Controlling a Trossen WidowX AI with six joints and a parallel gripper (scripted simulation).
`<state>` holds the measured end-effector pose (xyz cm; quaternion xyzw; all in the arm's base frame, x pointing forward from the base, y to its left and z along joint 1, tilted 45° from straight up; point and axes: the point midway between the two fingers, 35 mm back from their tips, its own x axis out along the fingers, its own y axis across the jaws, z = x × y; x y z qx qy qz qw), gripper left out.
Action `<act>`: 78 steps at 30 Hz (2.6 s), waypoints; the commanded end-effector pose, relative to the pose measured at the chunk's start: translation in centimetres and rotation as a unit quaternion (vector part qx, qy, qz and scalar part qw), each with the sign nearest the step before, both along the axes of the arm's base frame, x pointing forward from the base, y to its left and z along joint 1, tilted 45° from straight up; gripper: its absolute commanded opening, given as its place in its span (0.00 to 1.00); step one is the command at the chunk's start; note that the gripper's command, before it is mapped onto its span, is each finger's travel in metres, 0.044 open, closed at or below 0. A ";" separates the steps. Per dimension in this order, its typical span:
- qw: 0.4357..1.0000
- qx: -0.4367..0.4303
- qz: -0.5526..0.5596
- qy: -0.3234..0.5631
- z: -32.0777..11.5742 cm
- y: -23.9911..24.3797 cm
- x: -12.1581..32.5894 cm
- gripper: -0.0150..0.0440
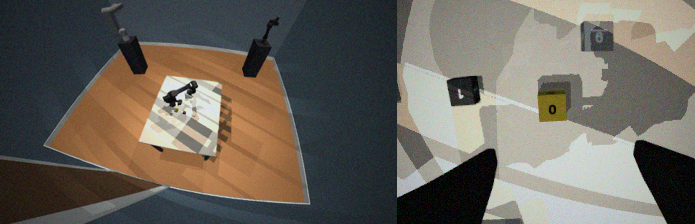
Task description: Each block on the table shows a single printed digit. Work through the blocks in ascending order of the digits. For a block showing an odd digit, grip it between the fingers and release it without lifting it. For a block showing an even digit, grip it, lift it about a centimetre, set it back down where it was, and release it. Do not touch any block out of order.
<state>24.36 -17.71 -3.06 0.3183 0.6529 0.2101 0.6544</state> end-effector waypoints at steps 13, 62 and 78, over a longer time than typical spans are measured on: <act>1.000 -0.001 0.004 0.000 0.1 0.3 -0.4 0.93; 1.000 0.005 0.004 -0.001 15.6 16.0 6.5 0.93; 1.000 0.005 0.004 -0.001 15.6 16.0 6.5 0.93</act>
